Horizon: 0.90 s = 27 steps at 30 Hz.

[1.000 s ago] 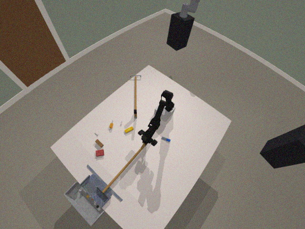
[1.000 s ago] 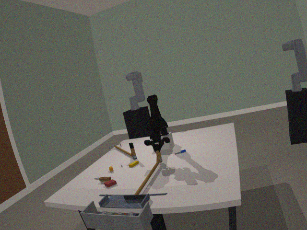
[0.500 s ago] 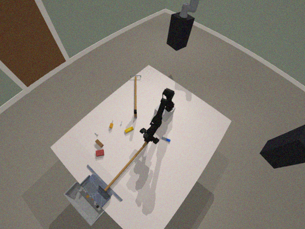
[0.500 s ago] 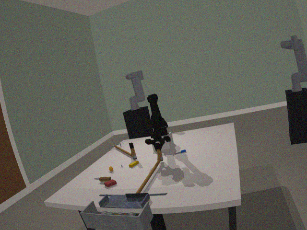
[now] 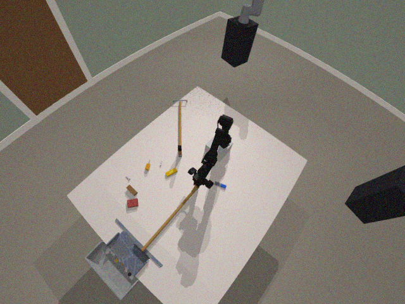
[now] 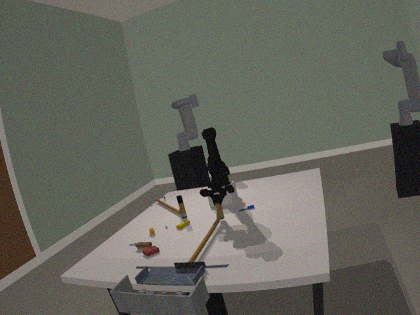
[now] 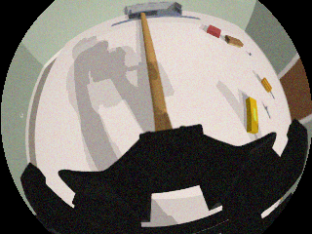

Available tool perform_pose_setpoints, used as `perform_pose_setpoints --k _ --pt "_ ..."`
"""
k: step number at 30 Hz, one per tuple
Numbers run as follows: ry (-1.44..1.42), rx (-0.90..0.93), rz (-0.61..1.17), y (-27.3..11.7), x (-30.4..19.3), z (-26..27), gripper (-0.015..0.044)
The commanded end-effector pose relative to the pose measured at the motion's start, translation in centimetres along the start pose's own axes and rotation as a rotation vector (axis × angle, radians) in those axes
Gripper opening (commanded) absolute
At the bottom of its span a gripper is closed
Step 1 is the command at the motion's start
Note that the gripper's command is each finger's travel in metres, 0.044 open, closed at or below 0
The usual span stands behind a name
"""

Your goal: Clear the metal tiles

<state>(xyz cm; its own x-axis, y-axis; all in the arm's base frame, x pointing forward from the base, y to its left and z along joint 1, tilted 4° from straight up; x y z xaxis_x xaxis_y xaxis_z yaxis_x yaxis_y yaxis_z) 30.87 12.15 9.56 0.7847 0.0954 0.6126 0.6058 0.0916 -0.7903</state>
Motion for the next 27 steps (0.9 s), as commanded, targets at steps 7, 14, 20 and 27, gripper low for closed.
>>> perform_pose_setpoints --k 7,14,20,27 --pt "0.004 -0.002 -0.012 -1.1 -1.3 -0.2 0.0" --pt "0.004 -0.002 -0.012 -1.7 -2.3 -0.5 0.0" --pt "0.004 -0.002 -0.012 -2.1 -3.1 -0.7 0.0" --pt "0.004 -0.001 -0.013 -2.7 -4.1 -1.0 0.0"
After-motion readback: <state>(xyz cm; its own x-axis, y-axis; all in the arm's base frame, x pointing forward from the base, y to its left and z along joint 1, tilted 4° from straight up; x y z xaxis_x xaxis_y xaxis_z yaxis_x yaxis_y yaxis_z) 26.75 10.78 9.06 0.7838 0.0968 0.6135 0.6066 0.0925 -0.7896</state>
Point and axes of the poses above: the point midway between the two fingers, 35 mm back from their tips, its own y axis out along the fingers, its own z axis across the jaws, x = y × z, the point moved 10 cm from there along -y, back along the fingers, and after that the axes turned 7 degrees about y, right-handed, at the moved point
